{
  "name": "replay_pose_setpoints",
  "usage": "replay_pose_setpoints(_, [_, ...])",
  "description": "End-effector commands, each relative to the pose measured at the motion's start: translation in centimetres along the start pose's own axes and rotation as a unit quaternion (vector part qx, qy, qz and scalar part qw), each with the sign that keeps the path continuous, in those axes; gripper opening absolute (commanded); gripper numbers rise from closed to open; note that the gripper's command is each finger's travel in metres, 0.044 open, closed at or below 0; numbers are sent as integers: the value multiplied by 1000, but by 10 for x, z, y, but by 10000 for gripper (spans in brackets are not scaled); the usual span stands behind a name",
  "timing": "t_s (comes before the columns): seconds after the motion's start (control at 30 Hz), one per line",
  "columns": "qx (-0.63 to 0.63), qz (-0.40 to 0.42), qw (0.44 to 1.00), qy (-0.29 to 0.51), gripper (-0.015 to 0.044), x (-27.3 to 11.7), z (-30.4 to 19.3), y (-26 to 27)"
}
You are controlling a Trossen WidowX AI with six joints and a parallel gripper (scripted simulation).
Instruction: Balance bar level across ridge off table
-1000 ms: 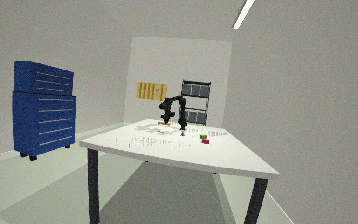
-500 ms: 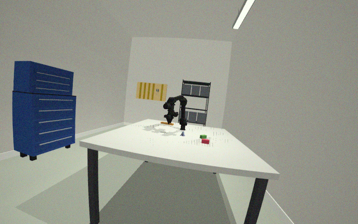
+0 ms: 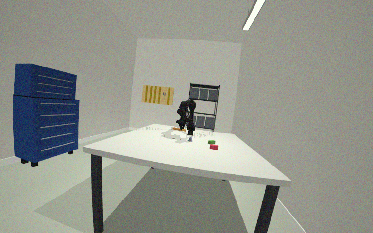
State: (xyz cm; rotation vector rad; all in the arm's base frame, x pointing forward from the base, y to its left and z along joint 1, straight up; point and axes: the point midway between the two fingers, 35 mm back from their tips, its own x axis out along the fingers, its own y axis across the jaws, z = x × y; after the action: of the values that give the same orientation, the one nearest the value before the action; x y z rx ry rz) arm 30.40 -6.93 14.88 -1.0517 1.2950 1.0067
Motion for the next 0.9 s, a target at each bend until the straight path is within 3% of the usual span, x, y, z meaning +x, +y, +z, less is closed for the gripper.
replay_pose_setpoints(0.0, [6, 0, 1000, -3, 0, -1, 19, 4])
replay_pose_setpoints(0.87, [29, 1, 1000, -8, 0, -3, 114, 36])
